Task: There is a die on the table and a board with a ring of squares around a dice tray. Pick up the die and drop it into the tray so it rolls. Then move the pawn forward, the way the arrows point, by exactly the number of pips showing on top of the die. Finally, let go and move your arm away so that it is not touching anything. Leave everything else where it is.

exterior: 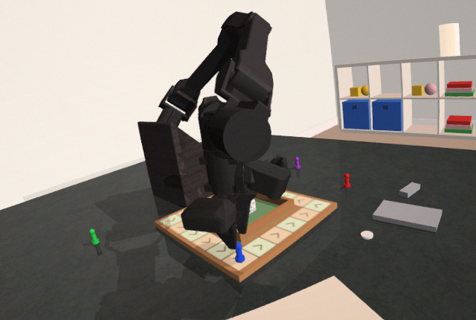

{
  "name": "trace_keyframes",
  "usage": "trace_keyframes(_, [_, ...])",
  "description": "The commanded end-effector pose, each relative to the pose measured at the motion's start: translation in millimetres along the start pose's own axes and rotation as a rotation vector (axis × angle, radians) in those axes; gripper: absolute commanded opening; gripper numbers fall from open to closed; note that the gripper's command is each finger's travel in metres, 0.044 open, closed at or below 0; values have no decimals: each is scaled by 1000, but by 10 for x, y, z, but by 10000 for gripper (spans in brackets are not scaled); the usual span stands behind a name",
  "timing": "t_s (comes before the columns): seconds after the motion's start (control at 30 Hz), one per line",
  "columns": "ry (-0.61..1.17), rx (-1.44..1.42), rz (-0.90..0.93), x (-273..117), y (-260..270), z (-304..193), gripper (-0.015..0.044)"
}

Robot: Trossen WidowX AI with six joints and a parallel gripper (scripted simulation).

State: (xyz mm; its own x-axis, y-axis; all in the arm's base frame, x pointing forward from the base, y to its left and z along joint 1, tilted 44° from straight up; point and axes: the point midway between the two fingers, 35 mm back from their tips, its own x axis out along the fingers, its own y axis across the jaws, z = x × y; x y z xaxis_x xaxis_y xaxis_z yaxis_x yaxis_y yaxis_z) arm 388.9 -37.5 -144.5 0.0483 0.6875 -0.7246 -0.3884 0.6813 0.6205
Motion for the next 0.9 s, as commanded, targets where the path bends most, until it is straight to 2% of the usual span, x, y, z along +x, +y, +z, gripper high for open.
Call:
trace_keyframes(0.0, [1,8,5,79,8,-15,200])
trace_keyframes(0.5, [1,9,7,301,16,-20,200])
trace_keyframes(0.67, [1,9,7,301,16,-20,69])
trace_keyframes(0.87, [1,9,7,301,16,-20,29])
